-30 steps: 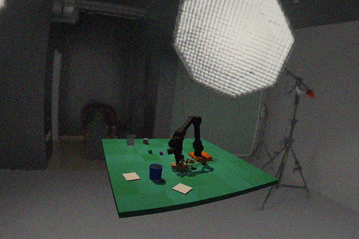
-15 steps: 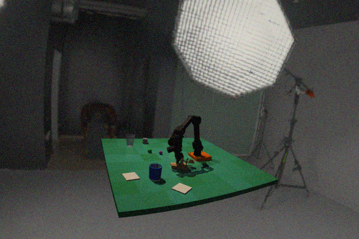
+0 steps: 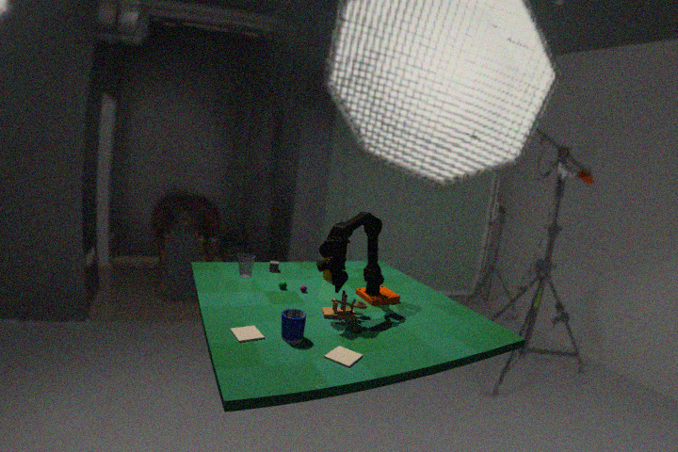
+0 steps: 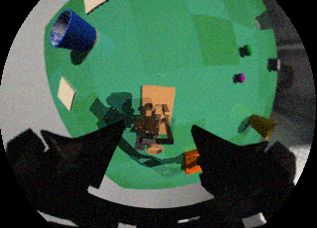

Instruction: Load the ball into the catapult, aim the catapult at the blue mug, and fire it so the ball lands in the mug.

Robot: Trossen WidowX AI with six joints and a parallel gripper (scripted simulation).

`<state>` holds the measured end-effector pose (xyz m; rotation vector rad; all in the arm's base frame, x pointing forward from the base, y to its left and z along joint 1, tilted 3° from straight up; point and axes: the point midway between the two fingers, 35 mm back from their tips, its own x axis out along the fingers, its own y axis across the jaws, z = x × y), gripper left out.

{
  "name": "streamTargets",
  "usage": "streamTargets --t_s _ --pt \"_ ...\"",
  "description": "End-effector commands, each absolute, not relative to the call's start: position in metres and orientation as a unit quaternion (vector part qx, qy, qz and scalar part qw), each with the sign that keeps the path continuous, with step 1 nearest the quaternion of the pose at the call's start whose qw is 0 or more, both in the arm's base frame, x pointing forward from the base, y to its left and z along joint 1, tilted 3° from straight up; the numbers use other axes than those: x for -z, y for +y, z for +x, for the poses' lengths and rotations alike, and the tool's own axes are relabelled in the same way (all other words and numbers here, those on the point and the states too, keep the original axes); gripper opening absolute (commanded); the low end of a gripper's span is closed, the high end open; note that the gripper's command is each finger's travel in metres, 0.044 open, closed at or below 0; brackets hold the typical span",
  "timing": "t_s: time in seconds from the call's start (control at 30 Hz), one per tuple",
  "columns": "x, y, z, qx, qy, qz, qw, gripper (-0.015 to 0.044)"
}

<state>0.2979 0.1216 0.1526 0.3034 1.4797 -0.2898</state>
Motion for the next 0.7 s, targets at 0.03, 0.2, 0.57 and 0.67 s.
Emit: streamTargets --t_s 0.03,0.2,0.57,0.67 --pt "-0.129 0.121 0.299 0.13 0.667 0.138 0.721 0.044" --pt "-0.112 0.12 0.3 0.13 0.667 0.138 0.721 0.044" --pt "-0.097 0.121 0.302 0.13 0.667 0.138 0.721 0.044" --pt "-0.092 0.121 0.302 0.13 0.667 0.138 0.721 0.044"
